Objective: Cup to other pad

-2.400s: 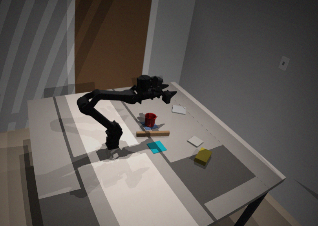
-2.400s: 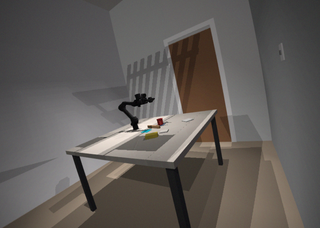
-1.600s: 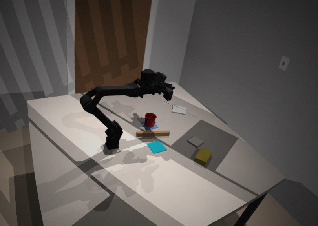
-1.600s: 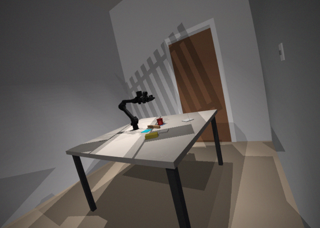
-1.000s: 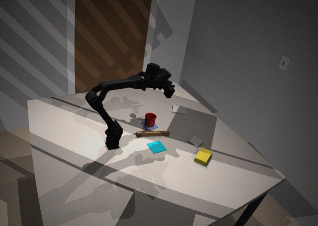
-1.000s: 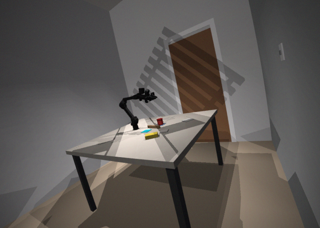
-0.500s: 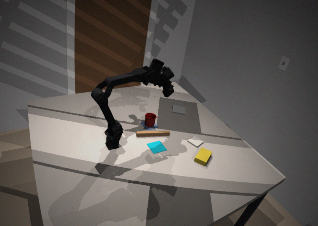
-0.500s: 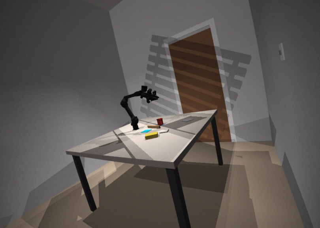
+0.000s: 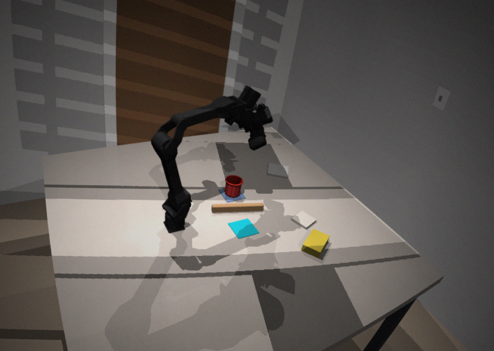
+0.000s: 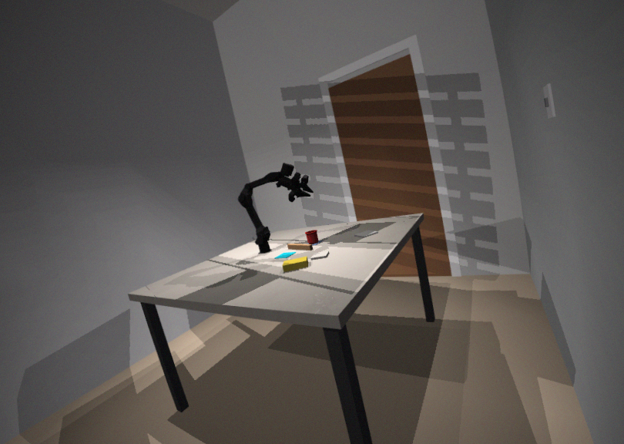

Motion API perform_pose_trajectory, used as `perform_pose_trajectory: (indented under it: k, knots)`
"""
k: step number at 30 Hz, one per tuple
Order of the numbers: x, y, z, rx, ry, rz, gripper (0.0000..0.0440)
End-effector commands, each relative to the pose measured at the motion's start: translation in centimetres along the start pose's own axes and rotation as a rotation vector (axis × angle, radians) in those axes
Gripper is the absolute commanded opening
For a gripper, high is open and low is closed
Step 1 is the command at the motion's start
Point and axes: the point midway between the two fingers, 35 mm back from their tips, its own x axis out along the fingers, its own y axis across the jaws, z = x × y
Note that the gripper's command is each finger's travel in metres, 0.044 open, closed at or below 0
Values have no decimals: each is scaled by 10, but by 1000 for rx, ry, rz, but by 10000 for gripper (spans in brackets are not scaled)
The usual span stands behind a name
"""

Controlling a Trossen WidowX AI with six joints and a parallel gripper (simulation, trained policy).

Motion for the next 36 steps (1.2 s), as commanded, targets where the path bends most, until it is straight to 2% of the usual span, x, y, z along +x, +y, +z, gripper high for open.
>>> perform_pose_trajectory:
  k: [1, 24, 36]
  knots:
    - [4, 3, -5, 53, 53, -21, 139]
    - [26, -10, -48, 267, 320, -266, 115]
    - [37, -33, -78, 286, 448, -440, 136]
